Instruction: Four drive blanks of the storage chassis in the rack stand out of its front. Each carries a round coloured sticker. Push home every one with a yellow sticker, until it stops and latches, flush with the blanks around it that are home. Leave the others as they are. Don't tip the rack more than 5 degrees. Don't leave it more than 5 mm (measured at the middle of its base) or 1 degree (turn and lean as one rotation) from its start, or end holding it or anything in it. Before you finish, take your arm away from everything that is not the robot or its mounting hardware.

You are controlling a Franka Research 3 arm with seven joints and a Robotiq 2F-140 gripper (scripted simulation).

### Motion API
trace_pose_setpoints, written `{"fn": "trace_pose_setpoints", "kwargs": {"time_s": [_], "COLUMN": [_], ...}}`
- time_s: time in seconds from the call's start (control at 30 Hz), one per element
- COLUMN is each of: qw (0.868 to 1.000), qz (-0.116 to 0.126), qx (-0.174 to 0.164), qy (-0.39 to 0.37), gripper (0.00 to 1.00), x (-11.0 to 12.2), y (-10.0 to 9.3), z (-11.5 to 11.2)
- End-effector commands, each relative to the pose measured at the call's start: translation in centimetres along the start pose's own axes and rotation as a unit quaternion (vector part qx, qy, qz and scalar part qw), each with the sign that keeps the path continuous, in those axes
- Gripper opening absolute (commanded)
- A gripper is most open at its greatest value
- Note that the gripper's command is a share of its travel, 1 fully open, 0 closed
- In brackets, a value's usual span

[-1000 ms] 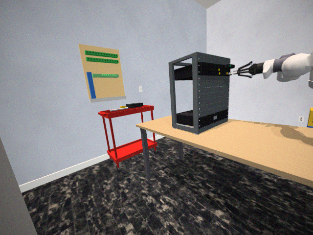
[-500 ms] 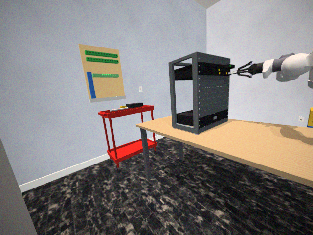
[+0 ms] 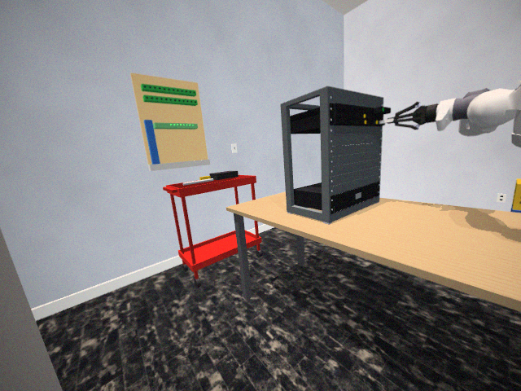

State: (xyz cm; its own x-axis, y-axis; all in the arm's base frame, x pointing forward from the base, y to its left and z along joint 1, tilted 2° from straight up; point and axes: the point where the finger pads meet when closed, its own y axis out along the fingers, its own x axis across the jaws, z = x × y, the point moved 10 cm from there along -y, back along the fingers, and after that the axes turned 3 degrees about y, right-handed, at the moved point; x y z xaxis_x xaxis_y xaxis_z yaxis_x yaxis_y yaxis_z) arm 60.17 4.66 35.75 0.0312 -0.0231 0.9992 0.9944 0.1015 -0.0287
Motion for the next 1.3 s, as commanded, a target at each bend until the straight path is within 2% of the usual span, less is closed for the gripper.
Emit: {"fn": "trace_pose_setpoints", "kwargs": {"time_s": [0.0, 1.27], "qw": [1.0, 1.0], "qz": [-0.004, -0.004], "qx": [-0.008, -0.008], "qy": [0.001, 0.001], "gripper": [0.0, 0.0], "x": [0.35, 0.32], "y": [0.26, 0.86], "z": [-0.46, -0.53]}}
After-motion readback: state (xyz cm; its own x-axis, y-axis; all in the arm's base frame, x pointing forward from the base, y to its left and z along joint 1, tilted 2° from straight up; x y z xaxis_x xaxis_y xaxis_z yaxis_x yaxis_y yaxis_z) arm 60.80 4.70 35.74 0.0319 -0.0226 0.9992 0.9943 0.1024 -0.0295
